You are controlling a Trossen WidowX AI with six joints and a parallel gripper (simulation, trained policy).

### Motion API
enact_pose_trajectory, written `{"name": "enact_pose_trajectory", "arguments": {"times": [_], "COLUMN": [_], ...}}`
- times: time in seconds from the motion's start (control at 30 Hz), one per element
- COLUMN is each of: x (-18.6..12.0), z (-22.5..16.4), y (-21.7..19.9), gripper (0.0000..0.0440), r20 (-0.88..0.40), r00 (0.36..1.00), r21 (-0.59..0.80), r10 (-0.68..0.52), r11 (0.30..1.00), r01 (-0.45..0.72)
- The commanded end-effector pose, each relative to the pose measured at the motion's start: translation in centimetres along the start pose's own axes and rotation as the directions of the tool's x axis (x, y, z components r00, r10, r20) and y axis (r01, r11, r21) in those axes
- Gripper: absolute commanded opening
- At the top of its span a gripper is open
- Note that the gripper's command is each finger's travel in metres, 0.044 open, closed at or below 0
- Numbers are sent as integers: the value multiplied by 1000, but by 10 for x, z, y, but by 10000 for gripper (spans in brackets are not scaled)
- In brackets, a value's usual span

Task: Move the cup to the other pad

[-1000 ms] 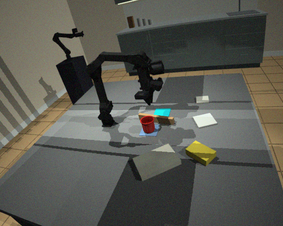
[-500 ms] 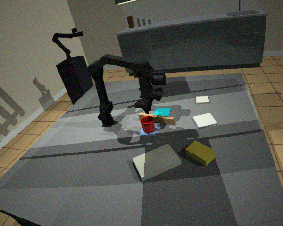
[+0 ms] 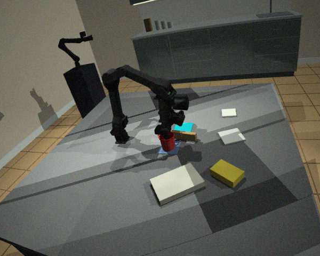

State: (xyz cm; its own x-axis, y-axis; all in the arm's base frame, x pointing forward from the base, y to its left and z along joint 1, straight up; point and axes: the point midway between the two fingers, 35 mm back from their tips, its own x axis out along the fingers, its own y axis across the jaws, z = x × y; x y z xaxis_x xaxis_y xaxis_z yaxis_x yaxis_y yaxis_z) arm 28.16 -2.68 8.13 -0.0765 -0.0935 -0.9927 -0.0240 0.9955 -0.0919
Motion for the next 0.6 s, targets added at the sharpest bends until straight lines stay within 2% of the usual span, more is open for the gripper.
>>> {"name": "enact_pose_trajectory", "arguments": {"times": [0.0, 0.03, 0.23, 0.57], "x": [15, 18, 31, 21], "z": [-2, -1, -4, 2], "y": [0, 1, -1, -5], "gripper": [169, 155, 6, 0], "r20": [-13, -13, -25, -5], "r00": [1000, 1000, 1000, 1000], "r21": [-49, -63, -157, -267], "r10": [13, 15, 16, 19], "r11": [999, 998, 987, 963], "r01": [-13, -16, -20, -20]}}
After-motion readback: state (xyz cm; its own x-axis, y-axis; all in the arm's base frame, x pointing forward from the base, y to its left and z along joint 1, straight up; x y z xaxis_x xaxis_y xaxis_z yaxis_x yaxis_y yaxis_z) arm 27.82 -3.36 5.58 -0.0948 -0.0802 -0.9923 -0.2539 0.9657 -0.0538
